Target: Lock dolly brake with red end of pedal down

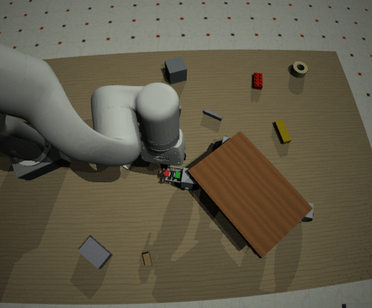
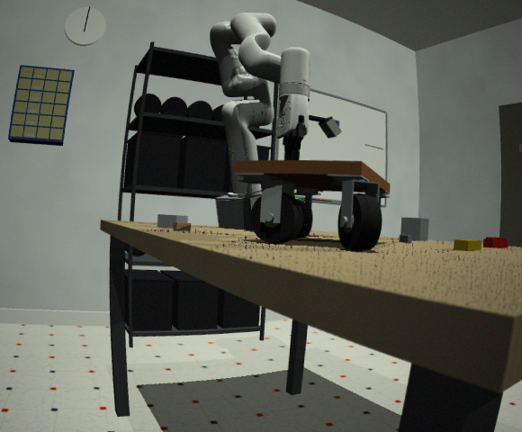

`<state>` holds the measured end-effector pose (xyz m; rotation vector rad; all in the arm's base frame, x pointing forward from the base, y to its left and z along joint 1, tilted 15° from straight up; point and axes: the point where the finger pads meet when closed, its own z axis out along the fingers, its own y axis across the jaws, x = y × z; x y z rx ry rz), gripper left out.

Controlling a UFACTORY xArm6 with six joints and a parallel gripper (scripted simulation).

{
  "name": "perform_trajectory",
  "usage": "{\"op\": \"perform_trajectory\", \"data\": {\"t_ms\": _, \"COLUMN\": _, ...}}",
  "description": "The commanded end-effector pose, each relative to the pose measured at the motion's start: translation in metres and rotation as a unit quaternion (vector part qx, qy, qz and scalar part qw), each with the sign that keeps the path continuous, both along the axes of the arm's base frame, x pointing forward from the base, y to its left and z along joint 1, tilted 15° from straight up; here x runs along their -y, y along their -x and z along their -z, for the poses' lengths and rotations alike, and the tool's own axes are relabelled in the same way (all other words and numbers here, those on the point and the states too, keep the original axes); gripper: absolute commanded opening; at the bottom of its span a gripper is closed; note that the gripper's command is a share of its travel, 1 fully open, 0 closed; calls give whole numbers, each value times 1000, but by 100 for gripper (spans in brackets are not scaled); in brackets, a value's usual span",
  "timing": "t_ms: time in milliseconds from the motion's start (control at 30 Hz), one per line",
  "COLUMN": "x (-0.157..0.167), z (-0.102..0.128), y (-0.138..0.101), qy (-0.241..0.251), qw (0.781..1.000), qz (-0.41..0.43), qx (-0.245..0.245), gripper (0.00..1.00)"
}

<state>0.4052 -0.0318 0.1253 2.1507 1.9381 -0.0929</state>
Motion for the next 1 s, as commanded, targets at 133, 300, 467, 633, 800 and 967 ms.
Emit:
{"op": "perform_trajectory", "data": {"t_ms": 133, "x": 1, "z": 5, "y": -2, "qy": 0, "qw": 1000, "qz": 0, "qx": 2, "gripper": 0}}
{"op": "perform_trajectory", "data": {"t_ms": 300, "x": 2, "z": 9, "y": -2, "qy": 0, "qw": 1000, "qz": 0, "qx": 2, "gripper": 0}}
{"op": "perform_trajectory", "data": {"t_ms": 467, "x": 4, "z": 18, "y": -4, "qy": 0, "qw": 1000, "qz": 0, "qx": 2, "gripper": 0}}
{"op": "perform_trajectory", "data": {"t_ms": 633, "x": 7, "z": 28, "y": -5, "qy": 0, "qw": 1000, "qz": 0, "qx": 2, "gripper": 0}}
{"op": "perform_trajectory", "data": {"t_ms": 800, "x": 8, "z": 34, "y": -6, "qy": 0, "qw": 1000, "qz": 0, "qx": 2, "gripper": 0}}
{"op": "perform_trajectory", "data": {"t_ms": 967, "x": 10, "z": 45, "y": -7, "qy": 0, "qw": 1000, "qz": 0, "qx": 2, "gripper": 0}}
